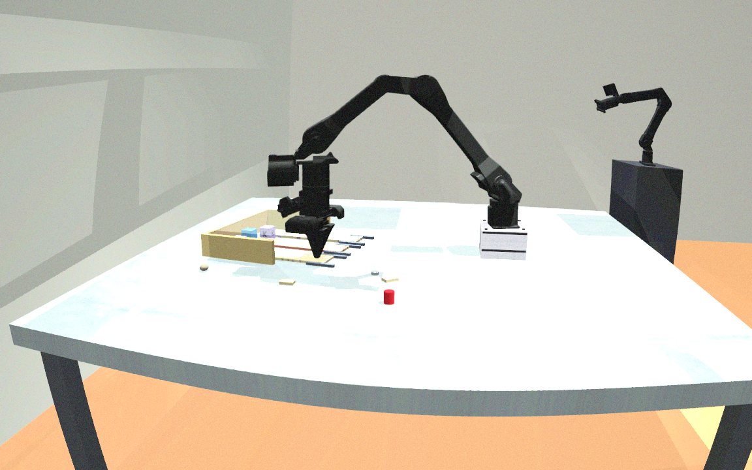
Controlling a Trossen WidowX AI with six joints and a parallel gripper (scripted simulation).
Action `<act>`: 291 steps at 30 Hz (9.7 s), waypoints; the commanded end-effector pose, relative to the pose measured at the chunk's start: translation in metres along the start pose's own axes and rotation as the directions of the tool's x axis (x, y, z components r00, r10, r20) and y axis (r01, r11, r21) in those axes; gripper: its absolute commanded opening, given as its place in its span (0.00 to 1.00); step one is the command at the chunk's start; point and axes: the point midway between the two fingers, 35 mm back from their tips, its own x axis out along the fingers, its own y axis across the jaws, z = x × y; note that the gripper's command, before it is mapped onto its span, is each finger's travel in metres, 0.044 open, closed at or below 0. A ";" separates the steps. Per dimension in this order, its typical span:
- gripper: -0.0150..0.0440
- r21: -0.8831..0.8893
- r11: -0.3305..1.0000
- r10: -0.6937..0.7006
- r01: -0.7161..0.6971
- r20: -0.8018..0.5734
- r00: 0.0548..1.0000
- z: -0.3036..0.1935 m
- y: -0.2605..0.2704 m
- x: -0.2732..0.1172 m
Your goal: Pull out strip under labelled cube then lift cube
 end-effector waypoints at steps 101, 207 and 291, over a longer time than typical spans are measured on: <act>0.25 0.004 1.000 -0.002 0.002 -0.004 1.000 -0.091 0.001 0.008; 1.00 0.016 1.000 -0.002 0.002 -0.001 1.000 -0.066 0.002 -0.043; 0.25 0.018 1.000 -0.005 0.004 0.005 1.000 0.007 -0.005 -0.023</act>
